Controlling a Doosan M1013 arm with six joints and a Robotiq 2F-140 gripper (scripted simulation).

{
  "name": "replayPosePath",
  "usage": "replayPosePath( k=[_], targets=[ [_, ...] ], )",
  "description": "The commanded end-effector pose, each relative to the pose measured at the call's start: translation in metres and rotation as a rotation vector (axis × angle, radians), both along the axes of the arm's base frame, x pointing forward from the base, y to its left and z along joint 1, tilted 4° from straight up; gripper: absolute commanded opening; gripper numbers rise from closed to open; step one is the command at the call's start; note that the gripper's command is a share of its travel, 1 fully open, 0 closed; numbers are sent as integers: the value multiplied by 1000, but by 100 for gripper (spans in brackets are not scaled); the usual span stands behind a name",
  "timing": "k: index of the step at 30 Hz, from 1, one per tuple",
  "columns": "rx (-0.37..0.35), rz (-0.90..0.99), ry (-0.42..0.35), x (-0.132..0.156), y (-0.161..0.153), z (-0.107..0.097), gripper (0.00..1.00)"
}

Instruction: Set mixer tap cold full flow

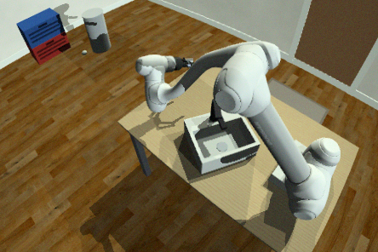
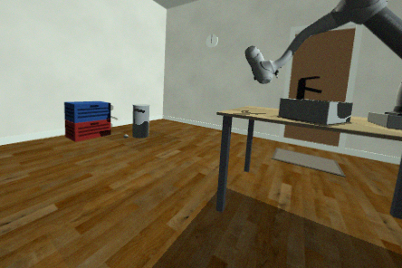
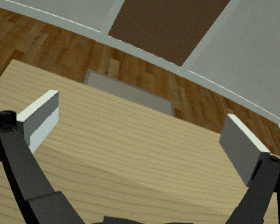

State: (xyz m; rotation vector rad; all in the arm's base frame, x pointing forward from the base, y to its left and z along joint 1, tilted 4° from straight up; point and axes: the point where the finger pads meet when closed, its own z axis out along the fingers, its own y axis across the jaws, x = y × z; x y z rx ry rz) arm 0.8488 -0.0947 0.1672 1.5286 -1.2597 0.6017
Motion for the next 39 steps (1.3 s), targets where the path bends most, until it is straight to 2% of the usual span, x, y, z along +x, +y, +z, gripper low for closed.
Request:
replayPosePath(
  k=[1,3,5,7,9,10,11,12,13,16,18,19,20,21,22,23,24,25,27,28,31,39],
  targets=[
    [5,0,2,-1,1,1,100],
    [37,2,13,-8,4,3,100],
    [108,9,36,-25,13,9,100],
    [222,25,69,-52,28,19,100],
    [372,56,105,-84,50,28,100],
    [372,56,105,-89,53,30,100],
    [457,78,121,-106,65,35,100],
    [457,78,121,-110,68,37,100],
    [545,105,135,-127,81,41,100],
    [545,105,135,-133,85,43,100],
    [723,172,153,-170,117,55,100],
    [723,172,153,-179,123,58,100],
    [807,210,156,-190,134,61,100],
    [807,210,156,-201,142,65,100],
    [886,249,156,-211,153,68,100],
    [886,249,156,-222,161,72,100],
    [958,287,153,-232,172,75,100],
    [958,287,153,-242,180,79,100],
    [1075,357,141,-262,200,87,100],
    [1075,357,141,-273,209,91,100],
    [1179,426,123,-303,237,103,100],
    [1208,448,117,-316,248,108,100]
  ],
)
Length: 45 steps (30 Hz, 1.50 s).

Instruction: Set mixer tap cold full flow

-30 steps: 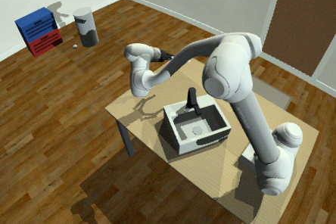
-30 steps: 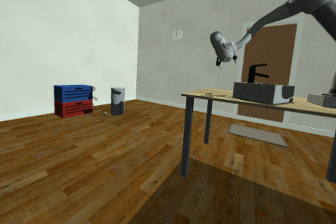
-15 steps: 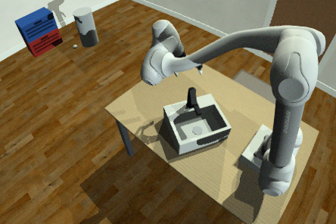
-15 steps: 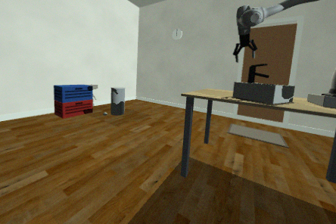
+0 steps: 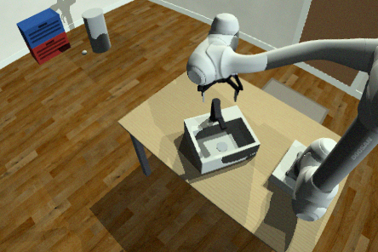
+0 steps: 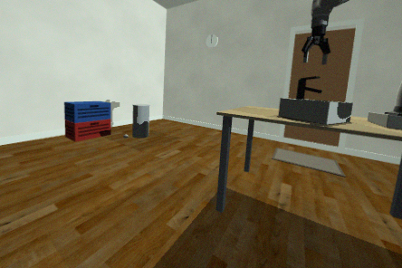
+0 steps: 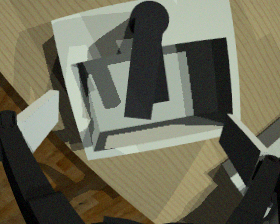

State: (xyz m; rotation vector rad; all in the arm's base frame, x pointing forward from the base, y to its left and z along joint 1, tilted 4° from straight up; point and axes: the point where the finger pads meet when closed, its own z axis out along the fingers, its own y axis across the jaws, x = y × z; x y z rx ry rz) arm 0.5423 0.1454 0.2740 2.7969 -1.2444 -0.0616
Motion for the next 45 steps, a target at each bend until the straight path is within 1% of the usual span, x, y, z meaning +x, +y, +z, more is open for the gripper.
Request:
replayPosePath(
  k=[1,2,3,45],
  targets=[
    [28,17,-5,-9,8,2,100],
    [28,17,-5,-9,8,2,100],
    [28,17,-5,-9,8,2,0],
    [28,17,-5,-9,8,2,0]
  ],
)
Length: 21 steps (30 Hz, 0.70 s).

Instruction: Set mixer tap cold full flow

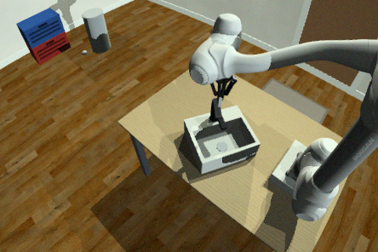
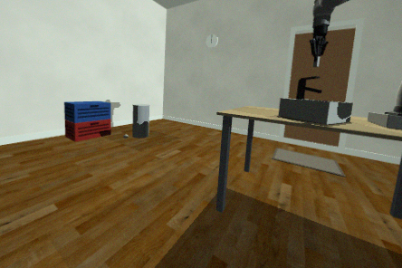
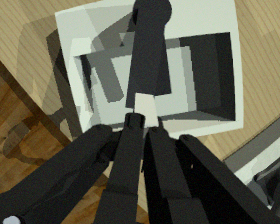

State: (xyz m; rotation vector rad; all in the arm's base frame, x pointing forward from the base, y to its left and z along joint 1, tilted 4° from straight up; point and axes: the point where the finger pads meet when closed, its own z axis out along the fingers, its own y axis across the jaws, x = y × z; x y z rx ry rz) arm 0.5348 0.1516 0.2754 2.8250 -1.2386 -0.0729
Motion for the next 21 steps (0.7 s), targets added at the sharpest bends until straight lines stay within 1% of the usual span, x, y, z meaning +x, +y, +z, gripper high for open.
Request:
replayPosePath(
  k=[1,2,3,21],
  targets=[
    [3,7,-2,-2,2,0,0],
    [3,7,-2,-2,2,0,0],
    [3,7,-2,-2,2,0,42],
    [3,7,-2,-2,2,0,42]
  ],
)
